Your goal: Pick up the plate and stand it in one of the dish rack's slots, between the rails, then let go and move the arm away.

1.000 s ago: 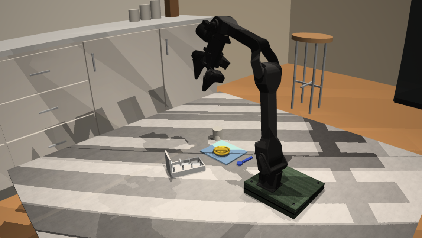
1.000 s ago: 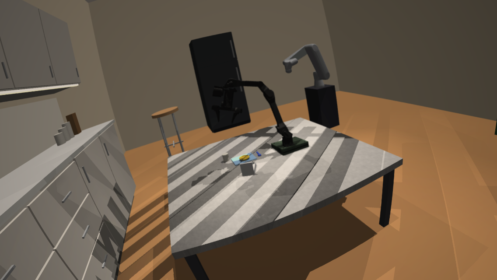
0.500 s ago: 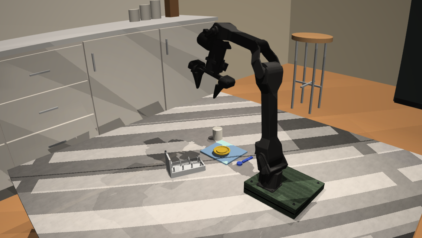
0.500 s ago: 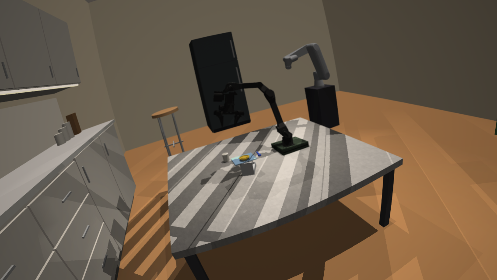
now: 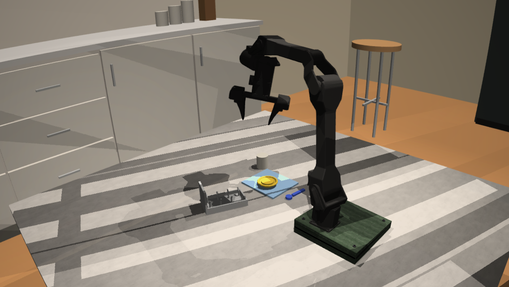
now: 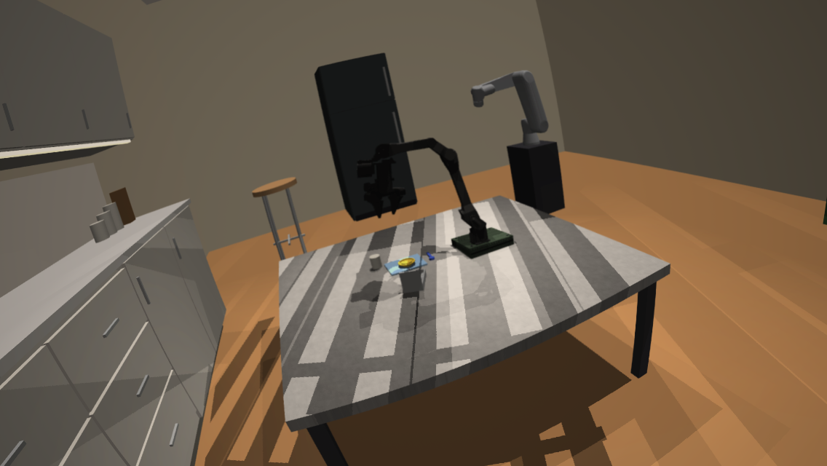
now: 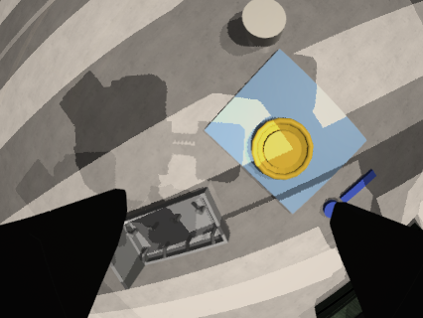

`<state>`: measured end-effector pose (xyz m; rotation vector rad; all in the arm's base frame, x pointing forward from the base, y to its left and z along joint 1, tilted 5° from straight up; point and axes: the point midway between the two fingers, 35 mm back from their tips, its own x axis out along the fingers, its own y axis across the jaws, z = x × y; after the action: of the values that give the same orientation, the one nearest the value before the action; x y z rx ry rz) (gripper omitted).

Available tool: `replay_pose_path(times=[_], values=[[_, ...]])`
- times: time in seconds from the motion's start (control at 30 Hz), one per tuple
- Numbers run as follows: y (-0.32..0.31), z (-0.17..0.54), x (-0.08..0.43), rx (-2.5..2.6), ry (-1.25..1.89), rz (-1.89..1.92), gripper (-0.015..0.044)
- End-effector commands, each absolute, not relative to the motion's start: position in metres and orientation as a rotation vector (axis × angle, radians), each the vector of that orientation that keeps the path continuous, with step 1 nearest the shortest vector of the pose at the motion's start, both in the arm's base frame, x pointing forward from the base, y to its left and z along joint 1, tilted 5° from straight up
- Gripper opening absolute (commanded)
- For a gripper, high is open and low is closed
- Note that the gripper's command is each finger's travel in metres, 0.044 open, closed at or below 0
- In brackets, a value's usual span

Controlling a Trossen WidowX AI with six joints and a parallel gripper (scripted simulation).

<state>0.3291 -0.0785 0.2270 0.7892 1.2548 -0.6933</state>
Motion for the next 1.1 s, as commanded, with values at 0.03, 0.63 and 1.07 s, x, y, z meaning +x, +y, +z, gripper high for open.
replay_pose_path(times=[0.03, 0.63, 1.07], values=[[-0.083, 0.218, 0.32, 0.61, 1.327, -0.589, 0.04], [-0.095, 0.185, 0.293, 0.083, 1.545, -0.207, 0.04], [-0.098, 0.16, 0.294, 0.013, 1.57, -0.147, 0.04]])
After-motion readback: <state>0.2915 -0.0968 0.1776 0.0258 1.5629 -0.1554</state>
